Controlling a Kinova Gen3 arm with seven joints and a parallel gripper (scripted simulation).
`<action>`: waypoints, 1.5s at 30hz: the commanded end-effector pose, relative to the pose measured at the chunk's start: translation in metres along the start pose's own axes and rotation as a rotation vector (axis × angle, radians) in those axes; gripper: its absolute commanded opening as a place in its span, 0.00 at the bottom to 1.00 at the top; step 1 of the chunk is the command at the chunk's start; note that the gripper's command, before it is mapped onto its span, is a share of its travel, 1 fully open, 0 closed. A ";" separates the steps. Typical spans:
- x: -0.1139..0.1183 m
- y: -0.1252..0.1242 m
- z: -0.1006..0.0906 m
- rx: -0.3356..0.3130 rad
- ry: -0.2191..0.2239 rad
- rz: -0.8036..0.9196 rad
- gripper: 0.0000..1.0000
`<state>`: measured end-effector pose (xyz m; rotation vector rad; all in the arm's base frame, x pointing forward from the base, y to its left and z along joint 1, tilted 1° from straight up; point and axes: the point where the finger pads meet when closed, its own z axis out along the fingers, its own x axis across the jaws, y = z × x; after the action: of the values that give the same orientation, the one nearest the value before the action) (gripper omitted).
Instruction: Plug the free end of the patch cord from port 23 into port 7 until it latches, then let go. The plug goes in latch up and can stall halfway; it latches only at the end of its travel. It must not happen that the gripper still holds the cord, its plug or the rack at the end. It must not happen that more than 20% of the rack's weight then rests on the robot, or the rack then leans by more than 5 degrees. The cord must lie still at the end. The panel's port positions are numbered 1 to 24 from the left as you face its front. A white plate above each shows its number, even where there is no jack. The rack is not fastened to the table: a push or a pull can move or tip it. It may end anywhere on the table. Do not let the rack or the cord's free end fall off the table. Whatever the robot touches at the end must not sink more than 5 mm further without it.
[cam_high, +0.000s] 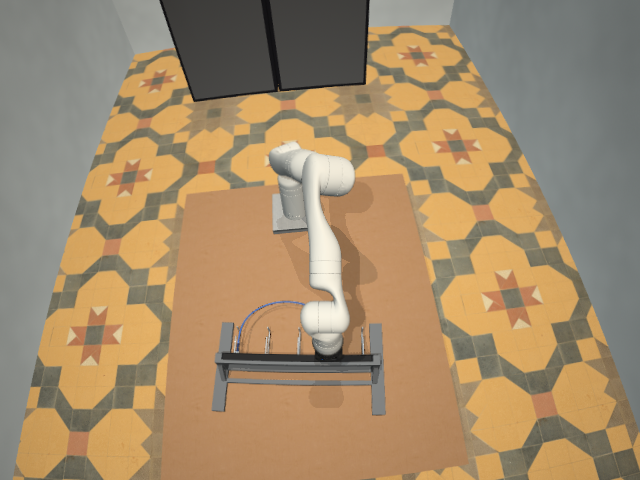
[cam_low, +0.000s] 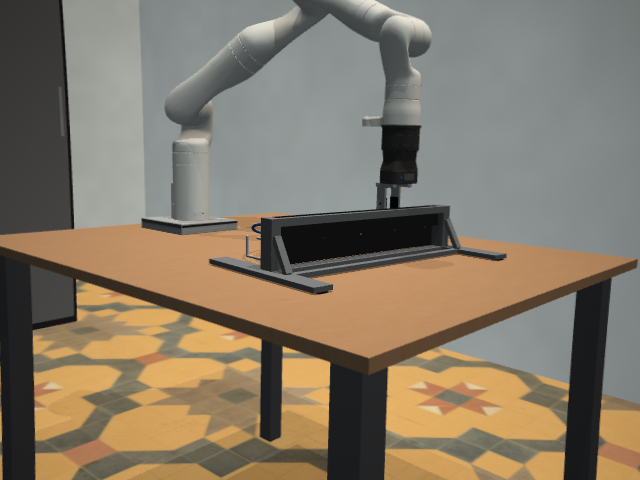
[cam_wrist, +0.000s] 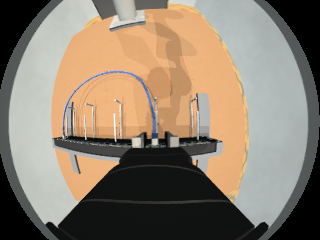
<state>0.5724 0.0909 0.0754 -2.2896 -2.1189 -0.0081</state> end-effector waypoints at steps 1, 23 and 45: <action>-0.003 0.002 -0.014 -0.006 -0.004 0.003 0.73; -0.002 0.003 -0.069 -0.012 -0.004 0.004 0.73; -0.002 0.003 -0.074 -0.013 -0.007 0.006 0.73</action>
<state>0.5763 0.0872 0.1445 -2.2953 -2.1267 -0.0163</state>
